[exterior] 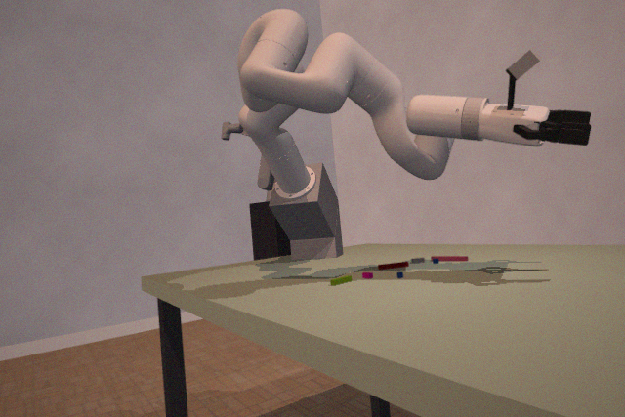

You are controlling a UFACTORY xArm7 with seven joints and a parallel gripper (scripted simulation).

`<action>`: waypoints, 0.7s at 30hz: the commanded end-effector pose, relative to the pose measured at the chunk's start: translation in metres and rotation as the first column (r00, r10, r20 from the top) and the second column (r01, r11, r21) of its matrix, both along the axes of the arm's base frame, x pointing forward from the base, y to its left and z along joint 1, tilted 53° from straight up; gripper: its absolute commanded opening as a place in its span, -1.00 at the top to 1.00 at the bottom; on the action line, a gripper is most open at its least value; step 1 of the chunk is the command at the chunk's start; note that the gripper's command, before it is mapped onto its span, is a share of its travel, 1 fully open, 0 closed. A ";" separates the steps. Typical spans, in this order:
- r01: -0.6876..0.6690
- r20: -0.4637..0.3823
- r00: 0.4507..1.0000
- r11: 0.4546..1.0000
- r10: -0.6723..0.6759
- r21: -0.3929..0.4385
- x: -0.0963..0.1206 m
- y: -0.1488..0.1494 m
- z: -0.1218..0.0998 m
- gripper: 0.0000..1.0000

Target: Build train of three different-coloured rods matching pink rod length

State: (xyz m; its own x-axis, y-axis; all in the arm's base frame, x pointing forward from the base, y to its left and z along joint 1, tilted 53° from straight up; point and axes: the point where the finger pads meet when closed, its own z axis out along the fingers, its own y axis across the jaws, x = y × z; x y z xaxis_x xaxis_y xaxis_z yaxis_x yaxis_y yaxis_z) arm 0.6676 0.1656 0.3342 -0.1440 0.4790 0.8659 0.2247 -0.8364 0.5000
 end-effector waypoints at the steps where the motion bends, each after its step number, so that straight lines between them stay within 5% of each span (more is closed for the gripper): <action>1: -0.004 0.003 1.000 1.000 0.004 0.001 -0.001 0.002 0.002 -1.00; 21: 0.003 -0.001 1.000 1.000 -0.003 -0.007 -0.001 0.002 -0.001 -1.00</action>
